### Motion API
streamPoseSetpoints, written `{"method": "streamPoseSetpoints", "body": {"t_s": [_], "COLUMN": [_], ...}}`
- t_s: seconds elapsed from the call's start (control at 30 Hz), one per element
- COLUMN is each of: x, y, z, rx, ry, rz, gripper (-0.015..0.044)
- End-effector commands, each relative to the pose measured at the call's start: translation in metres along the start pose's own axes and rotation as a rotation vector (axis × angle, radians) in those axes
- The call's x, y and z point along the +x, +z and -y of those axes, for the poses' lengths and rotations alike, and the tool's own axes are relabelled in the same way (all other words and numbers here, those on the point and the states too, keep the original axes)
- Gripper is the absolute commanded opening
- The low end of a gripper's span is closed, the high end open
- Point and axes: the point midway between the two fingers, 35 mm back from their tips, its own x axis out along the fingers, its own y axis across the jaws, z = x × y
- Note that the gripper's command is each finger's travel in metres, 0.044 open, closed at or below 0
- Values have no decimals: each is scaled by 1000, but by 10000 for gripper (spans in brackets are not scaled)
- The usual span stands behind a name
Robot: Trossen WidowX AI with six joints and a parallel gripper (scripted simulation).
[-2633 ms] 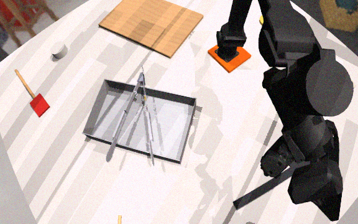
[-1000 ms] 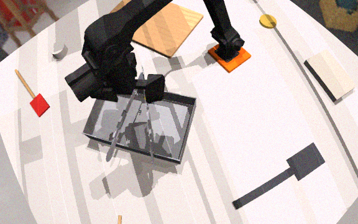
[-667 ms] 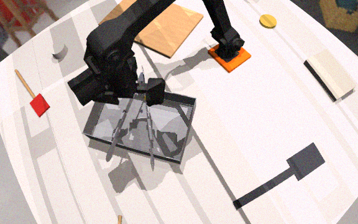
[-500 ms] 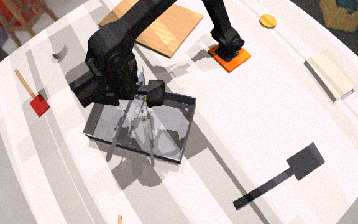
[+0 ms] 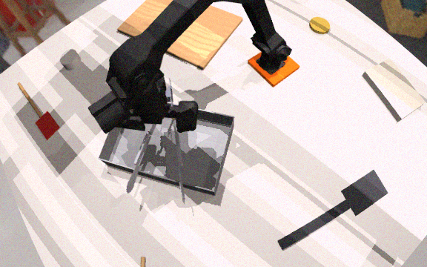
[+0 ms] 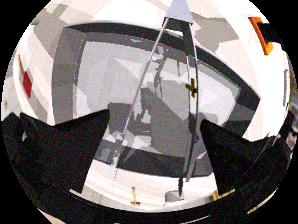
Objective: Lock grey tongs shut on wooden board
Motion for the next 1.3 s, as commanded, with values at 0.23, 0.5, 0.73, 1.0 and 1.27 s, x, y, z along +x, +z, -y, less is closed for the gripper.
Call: {"method": "streamPoseSetpoints", "body": {"t_s": [0.23,0.5,0.73,1.0,1.27], "x": [21,33,40,37,37], "y": [3,5,6,3,3], "z": [2,3,4,3,3], "rx": [-5,-5,-5,0,0], "ry": [-5,-5,-5,-3,-3], "rz": [13,13,13,3,3], "gripper": [440,440,440,361,307]}}
